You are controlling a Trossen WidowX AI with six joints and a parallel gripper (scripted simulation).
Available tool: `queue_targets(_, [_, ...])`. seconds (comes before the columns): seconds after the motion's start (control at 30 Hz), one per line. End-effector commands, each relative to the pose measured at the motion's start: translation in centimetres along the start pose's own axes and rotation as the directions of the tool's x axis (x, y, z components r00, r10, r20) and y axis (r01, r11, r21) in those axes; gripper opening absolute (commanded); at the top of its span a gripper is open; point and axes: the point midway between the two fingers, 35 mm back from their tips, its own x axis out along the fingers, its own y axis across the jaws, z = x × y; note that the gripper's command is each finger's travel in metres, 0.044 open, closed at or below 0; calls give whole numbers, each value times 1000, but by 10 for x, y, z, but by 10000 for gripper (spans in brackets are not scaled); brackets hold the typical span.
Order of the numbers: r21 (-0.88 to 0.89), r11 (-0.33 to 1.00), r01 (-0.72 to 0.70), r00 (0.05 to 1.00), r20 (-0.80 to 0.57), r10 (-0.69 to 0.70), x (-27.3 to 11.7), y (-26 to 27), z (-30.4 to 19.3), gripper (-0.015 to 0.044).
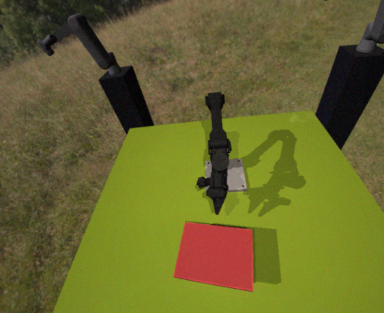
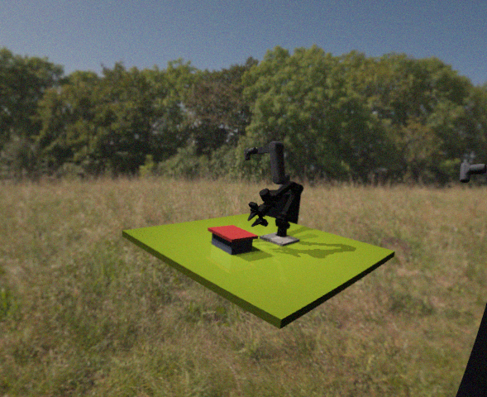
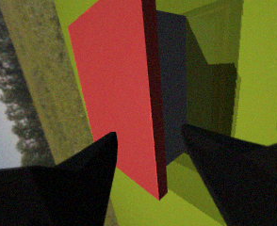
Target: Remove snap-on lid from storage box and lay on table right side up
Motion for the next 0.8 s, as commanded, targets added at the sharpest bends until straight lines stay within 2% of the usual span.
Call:
queue_targets(0.0, [-5, 1000, 0, 1000, -4, 0, 5, -3, -1, 235])
queue_targets(0.77, [-5, 1000, -1, 1000, -4, 1, 43, 0, -1, 235])
